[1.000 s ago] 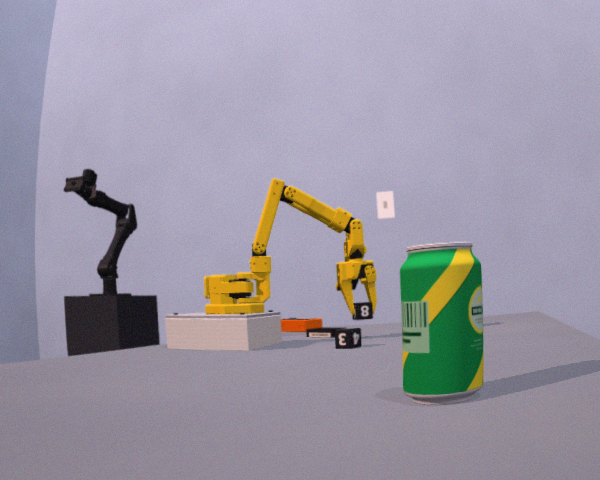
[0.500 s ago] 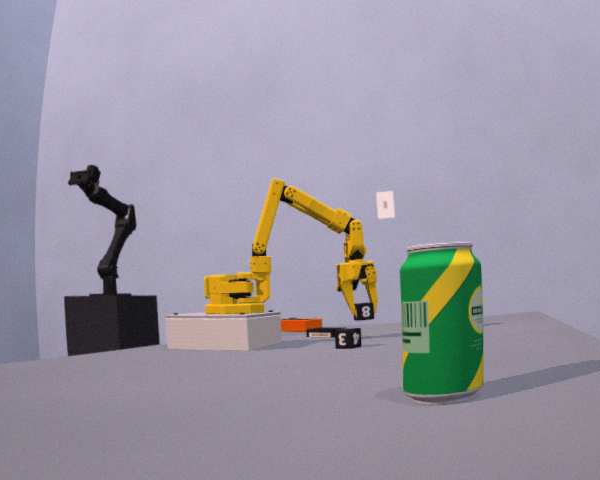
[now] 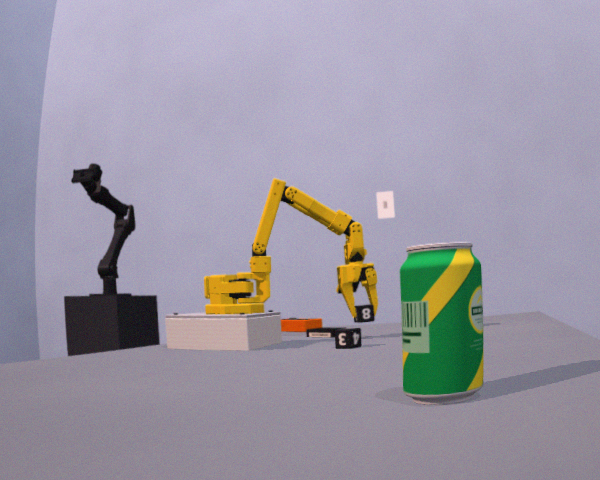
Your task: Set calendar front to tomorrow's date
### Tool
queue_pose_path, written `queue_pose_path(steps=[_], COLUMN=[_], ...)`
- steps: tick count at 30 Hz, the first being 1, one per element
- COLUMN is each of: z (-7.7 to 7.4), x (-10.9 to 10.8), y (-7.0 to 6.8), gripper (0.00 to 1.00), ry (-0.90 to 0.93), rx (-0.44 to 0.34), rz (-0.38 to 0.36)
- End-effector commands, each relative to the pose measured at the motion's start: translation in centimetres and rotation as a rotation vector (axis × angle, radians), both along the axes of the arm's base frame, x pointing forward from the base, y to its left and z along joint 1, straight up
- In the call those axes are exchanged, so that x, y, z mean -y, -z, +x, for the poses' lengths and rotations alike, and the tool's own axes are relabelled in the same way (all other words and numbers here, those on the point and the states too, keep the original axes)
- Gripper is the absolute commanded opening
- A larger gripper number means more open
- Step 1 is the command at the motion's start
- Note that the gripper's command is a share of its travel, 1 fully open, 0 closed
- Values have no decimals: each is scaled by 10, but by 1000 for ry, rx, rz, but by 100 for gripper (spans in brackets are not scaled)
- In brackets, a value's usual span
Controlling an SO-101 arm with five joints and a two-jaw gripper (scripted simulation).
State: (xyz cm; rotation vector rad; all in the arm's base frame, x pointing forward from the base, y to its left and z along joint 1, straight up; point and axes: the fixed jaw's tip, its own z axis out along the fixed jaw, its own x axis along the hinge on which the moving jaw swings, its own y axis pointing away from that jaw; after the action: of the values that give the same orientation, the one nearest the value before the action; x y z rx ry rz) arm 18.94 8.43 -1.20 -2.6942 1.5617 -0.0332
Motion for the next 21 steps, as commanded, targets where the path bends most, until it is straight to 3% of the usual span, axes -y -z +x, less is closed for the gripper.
queue_pose_path(steps=[1,21], z=[-3,-3], x=[3,3], y=[7,14], gripper=[0,0], ry=[8,8], rx=[-20,-20], rz=[-7,-7])
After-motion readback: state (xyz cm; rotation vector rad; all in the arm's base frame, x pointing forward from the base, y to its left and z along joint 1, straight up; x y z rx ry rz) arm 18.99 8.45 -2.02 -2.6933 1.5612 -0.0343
